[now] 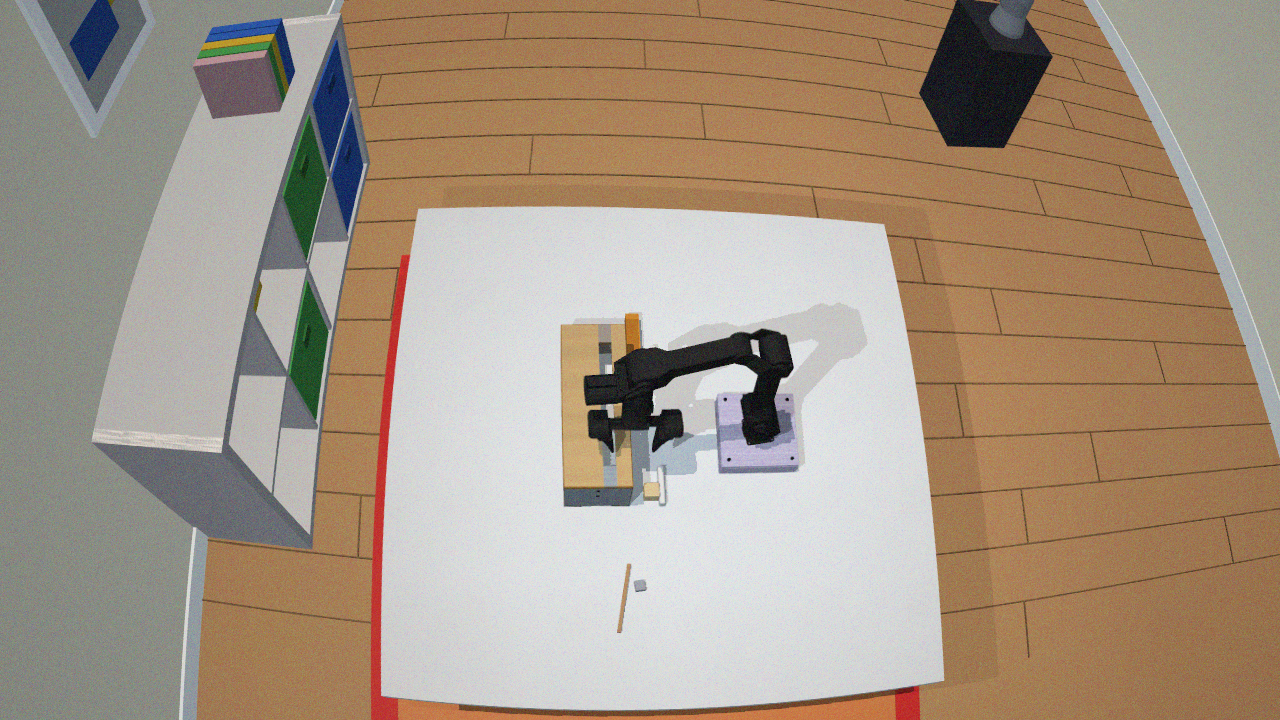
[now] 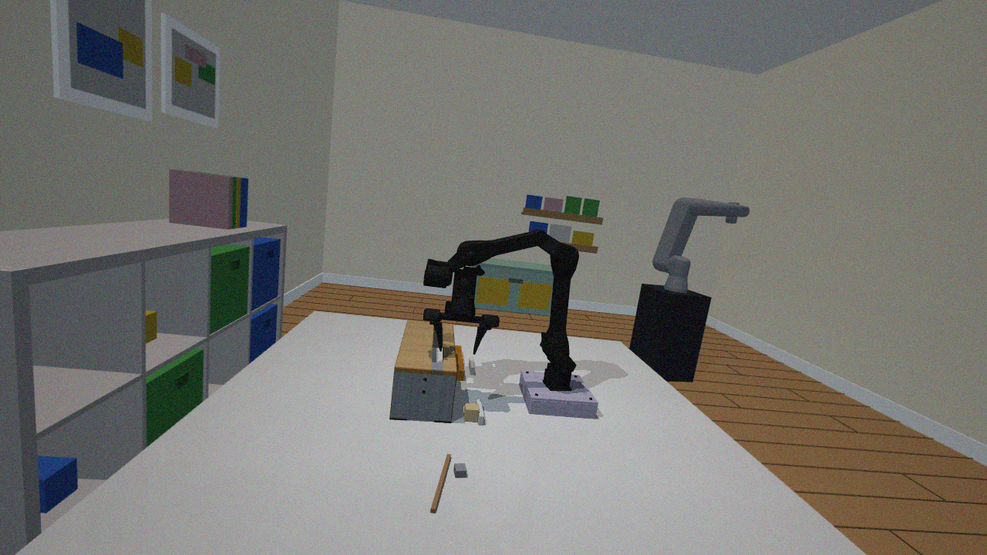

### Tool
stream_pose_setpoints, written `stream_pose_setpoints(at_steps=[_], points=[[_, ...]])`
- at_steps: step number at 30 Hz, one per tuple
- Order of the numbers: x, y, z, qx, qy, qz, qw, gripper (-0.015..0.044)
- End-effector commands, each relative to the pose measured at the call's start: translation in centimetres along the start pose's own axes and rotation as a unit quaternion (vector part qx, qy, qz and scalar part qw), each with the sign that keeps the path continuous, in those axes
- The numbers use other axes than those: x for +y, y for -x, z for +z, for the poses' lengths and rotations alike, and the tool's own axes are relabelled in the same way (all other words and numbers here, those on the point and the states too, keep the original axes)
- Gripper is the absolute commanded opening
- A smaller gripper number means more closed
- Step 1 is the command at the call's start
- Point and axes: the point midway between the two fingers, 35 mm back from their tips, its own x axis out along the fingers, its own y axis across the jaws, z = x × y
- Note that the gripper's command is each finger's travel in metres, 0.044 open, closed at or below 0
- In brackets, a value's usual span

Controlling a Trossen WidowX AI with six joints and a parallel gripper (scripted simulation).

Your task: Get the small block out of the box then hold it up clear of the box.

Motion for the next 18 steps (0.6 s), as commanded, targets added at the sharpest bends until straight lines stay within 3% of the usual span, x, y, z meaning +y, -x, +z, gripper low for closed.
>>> stream_pose_setpoints(at_steps=[1,4,9,13,18], points=[[0.0,0.1,-0.4,0.002,0.03,0.006,1.0,0.0348],[-0.2,0.2,-0.9,-0.003,0.112,0.014,0.994,0.0285],[-0.8,-0.1,-1.5,-0.038,0.374,0.013,0.926,0.0285],[-1.3,-0.3,-2.1,-0.064,0.568,0.002,0.82,0.0285],[-1.8,-0.5,-2.7,-0.092,0.769,-0.023,0.632,0.0285]])
